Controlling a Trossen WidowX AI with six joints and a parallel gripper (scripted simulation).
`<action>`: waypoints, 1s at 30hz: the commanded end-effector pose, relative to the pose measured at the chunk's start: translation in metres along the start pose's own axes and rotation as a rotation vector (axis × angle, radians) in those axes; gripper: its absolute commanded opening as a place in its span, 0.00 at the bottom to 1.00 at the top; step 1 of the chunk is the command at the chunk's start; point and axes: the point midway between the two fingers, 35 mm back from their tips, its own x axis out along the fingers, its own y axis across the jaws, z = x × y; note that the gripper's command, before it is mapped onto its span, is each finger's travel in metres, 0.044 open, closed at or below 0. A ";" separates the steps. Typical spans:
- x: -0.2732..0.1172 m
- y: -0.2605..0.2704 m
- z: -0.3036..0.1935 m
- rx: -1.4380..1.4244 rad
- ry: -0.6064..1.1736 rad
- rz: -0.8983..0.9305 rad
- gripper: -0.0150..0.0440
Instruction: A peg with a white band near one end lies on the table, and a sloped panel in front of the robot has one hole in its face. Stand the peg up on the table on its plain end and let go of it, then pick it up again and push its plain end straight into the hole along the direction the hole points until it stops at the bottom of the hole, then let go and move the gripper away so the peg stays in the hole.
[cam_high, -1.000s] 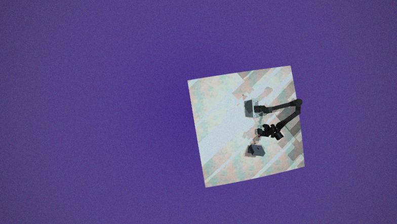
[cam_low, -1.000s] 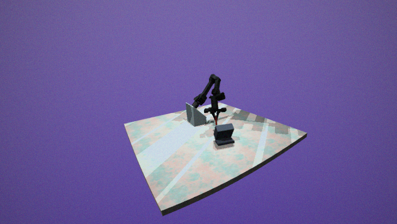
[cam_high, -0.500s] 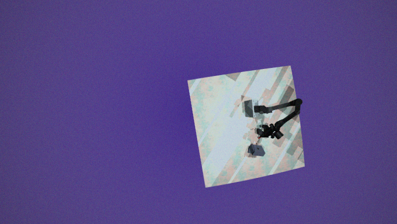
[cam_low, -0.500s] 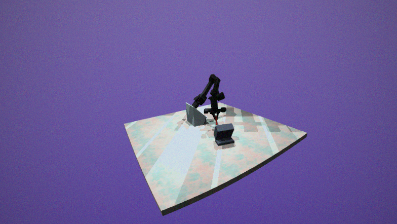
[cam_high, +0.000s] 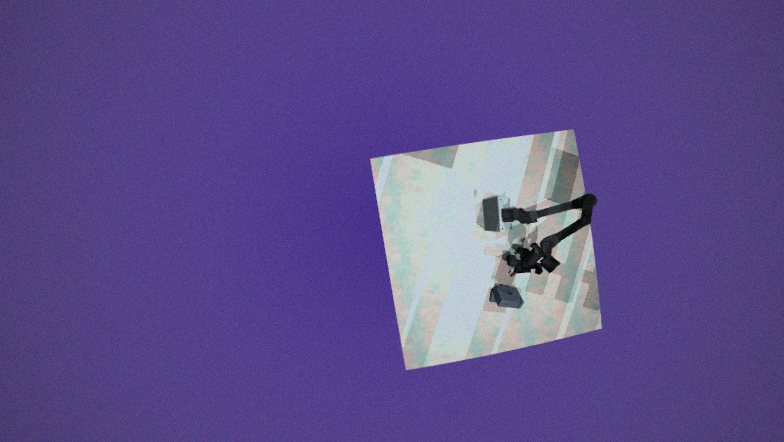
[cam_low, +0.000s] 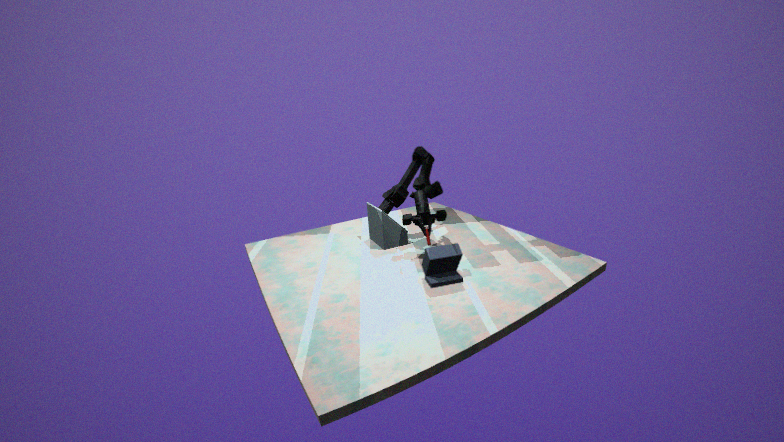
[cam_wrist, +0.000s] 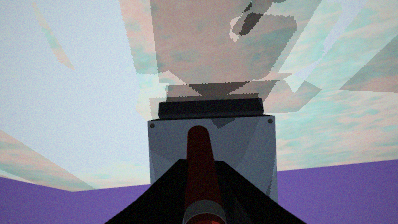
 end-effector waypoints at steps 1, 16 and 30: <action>0.000 0.000 -0.003 0.015 0.030 -0.008 0.25; -0.002 -0.001 -0.012 0.055 0.114 -0.042 0.25; 0.007 -0.004 -0.020 0.069 0.145 -0.056 0.25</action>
